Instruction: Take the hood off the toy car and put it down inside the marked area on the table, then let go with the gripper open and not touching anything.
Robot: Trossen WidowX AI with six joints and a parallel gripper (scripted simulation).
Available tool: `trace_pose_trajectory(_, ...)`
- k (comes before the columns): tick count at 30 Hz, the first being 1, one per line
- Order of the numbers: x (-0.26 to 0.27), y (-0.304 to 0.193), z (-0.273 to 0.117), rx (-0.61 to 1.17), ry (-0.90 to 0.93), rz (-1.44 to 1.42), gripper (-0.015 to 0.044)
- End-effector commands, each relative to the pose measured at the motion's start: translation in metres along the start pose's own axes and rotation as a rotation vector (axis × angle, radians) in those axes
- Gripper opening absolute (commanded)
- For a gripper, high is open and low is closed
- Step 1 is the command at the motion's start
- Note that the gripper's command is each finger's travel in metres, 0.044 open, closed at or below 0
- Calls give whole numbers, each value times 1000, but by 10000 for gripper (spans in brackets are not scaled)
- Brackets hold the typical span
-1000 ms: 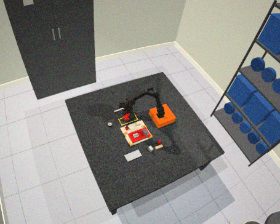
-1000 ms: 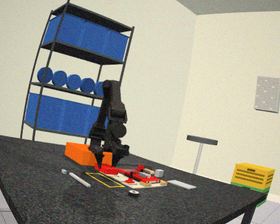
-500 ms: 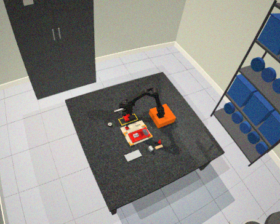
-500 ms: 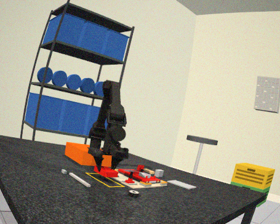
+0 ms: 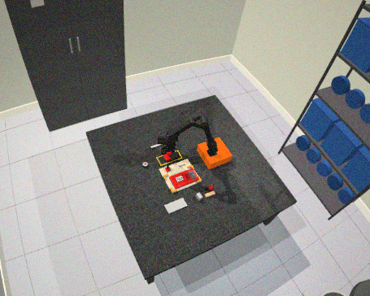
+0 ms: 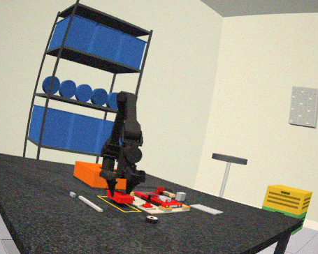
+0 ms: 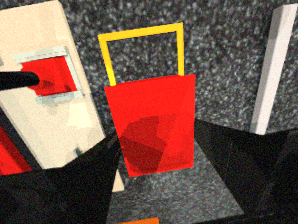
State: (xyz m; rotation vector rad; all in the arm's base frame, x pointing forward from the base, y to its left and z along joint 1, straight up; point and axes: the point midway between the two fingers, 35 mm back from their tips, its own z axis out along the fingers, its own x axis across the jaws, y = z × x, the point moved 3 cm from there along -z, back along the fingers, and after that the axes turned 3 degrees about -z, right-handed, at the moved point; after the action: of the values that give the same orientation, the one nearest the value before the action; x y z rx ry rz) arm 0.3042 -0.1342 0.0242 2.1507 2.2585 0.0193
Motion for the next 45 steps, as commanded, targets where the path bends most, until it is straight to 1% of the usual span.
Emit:
trace_pose_trajectory(1,0,0,2,1,-2,-4,0)
trace_pose_trajectory(39,0,0,20,1,-2,-4,0)
trace_pose_trajectory(45,0,0,18,-1,-1,0,157)
